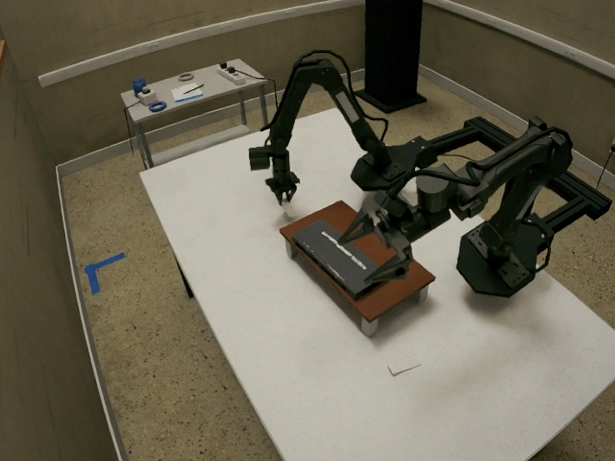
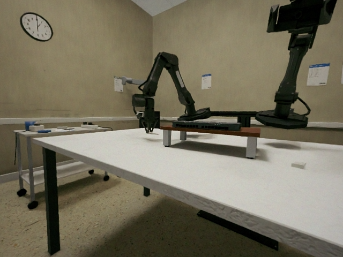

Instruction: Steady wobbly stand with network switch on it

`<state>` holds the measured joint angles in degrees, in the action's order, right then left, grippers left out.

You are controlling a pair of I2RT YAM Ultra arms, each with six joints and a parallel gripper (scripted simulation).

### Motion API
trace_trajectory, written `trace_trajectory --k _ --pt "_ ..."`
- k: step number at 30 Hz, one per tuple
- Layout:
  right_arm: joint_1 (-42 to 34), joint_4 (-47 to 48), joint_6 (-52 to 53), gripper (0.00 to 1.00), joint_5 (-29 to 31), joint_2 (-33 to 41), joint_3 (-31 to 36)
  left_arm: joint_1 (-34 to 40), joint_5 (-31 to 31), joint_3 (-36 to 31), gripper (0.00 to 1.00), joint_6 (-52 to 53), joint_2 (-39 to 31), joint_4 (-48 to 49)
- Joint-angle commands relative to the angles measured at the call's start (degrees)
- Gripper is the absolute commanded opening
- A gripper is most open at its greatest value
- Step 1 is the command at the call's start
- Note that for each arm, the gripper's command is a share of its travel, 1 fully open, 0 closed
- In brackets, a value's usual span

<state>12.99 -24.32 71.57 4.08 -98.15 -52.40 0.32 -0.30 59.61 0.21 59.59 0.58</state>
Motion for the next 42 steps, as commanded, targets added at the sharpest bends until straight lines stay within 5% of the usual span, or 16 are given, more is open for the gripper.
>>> trace_trajectory --k 1,14,24,42 --pt "-0.6 -2.7 0.5 0.00 0.8 3.1 -2.4 0.4 -0.2 2.1 1.00 0.3 -0.7 1.1" --pt "-0.5 -5.9 0.6 0.00 0.9 5.5 -3.2 0.4 -0.2 2.1 1.00 0.3 -0.7 1.1" --pt "-3.5 16.1 -3.2 0.00 2.3 8.3 18.3 0.4 -0.2 2.1 1.00 0.3 -0.7 1.1" --pt "-3.9 22.4 -4.1 0.00 2.4 9.0 30.2 0.4 -0.2 2.1 1.00 0.3 -0.7 1.1"
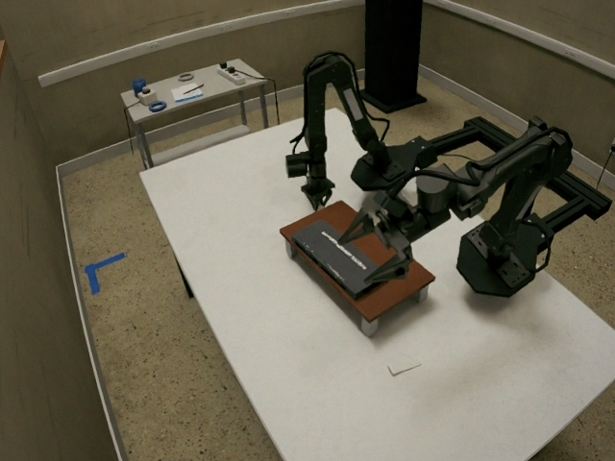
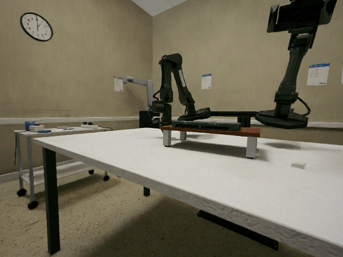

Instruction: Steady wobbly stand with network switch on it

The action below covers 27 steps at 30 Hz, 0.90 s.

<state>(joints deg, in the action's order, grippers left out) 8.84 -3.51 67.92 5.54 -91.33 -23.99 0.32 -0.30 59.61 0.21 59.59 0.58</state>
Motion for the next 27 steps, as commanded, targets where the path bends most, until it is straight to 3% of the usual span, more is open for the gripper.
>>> trace_trajectory --k 1,3,6,7,26,27 --pt "0.3 1.6 -0.4 0.00 0.9 2.1 1.8 0.4 -0.2 2.1 1.00 0.3 -0.7 1.1" --pt "0.4 -0.6 -0.3 0.00 0.9 -1.3 -0.7 0.4 -0.2 2.1 1.00 0.3 -0.7 1.1" --pt "0.4 0.4 -0.3 0.00 0.9 0.7 -0.8 0.4 -0.2 2.1 1.00 0.3 -0.7 1.1" --pt "0.9 2.6 -0.5 0.00 0.8 -2.2 -0.4 0.4 -0.2 2.1 1.00 0.3 -0.7 1.1" --pt "0.3 5.2 -0.4 0.00 0.5 -4.8 -1.3 0.4 -0.2 2.1 1.00 0.3 -0.7 1.1" --pt "0.4 4.5 -0.5 0.42 0.7 -1.4 -0.5 0.4 -0.2 2.1 1.00 0.3 -0.7 1.1"
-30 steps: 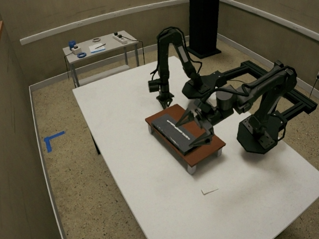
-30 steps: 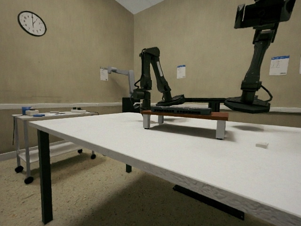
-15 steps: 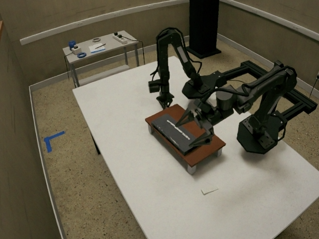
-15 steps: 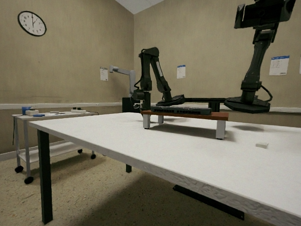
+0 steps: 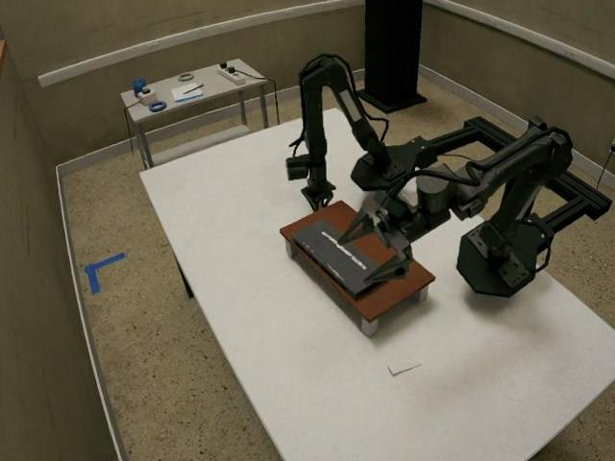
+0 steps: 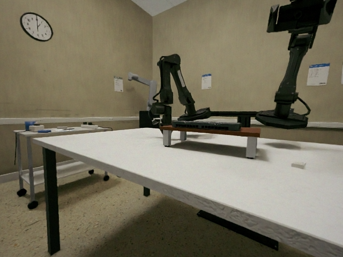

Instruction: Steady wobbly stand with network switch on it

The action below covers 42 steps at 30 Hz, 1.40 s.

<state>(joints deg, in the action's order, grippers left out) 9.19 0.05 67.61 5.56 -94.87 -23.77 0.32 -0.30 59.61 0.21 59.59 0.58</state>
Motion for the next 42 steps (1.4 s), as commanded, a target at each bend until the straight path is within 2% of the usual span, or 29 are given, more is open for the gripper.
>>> trace_trajectory --k 1,15,16,26,39,42 --pt "0.1 0.8 -0.2 0.42 0.7 0.4 -0.8 0.4 -0.2 2.1 1.00 0.3 -0.7 1.1" --pt "0.1 -0.2 -0.2 0.42 0.7 0.2 -0.8 0.4 -0.2 2.1 1.00 0.3 -0.7 1.1" --pt "-0.9 -2.3 0.4 0.42 0.7 2.9 -0.6 0.4 -0.2 2.1 1.00 0.3 -0.7 1.1" --pt "-0.2 -3.5 0.4 0.42 0.8 4.5 -0.5 0.4 -0.2 2.1 1.00 0.3 -0.7 1.1" --pt "-2.4 -24.7 2.2 0.42 1.5 20.7 -3.9 0.4 -0.2 2.1 1.00 0.3 -0.7 1.1" --pt "-2.5 -22.2 2.2 0.42 1.4 20.7 -4.4 0.4 -0.2 2.1 1.00 0.3 -0.7 1.1"
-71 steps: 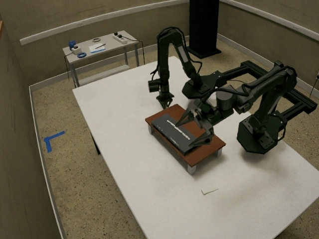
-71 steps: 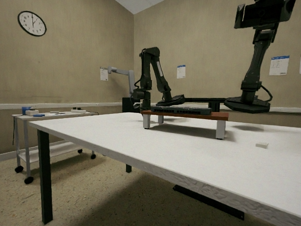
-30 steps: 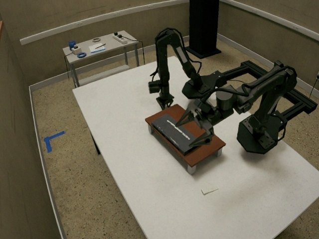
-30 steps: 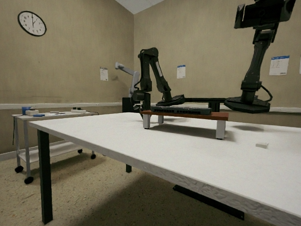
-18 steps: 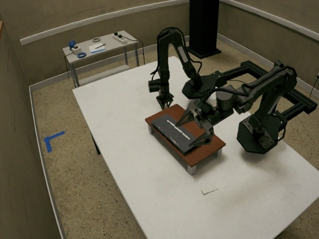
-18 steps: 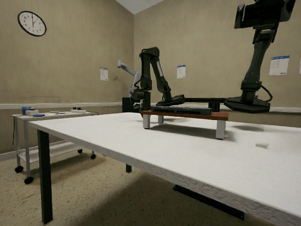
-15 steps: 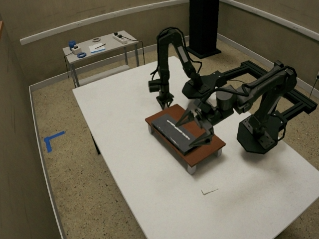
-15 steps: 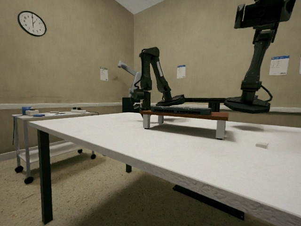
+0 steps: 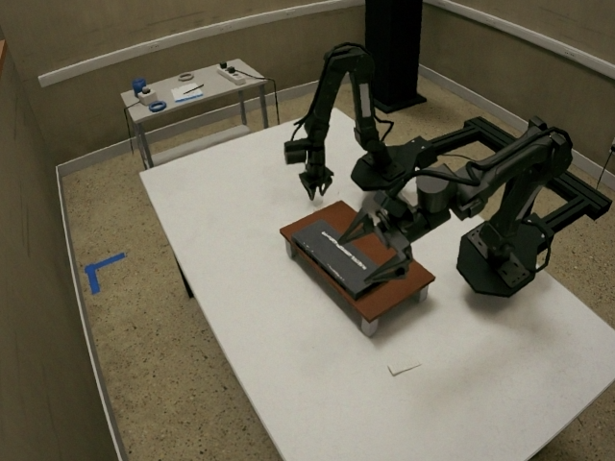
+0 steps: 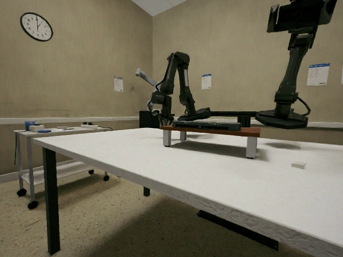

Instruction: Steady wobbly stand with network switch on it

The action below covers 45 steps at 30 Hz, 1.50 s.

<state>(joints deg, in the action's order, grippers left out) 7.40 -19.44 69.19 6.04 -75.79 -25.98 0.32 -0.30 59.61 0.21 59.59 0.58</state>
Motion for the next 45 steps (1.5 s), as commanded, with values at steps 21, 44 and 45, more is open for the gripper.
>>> trace_trajectory --k 21,44,45 --pt "-0.3 -2.0 0.5 0.00 1.0 0.0 -1.9 0.4 -0.2 2.1 1.00 0.3 -0.7 1.1" --pt "12.9 -6.8 -17.1 0.00 -16.8 -13.7 -9.9 0.4 -0.2 2.1 1.00 0.3 -0.7 1.1" --pt "14.5 -7.5 -18.9 0.00 -18.7 -15.3 -11.1 0.4 -0.2 2.1 1.00 0.3 -0.7 1.1"
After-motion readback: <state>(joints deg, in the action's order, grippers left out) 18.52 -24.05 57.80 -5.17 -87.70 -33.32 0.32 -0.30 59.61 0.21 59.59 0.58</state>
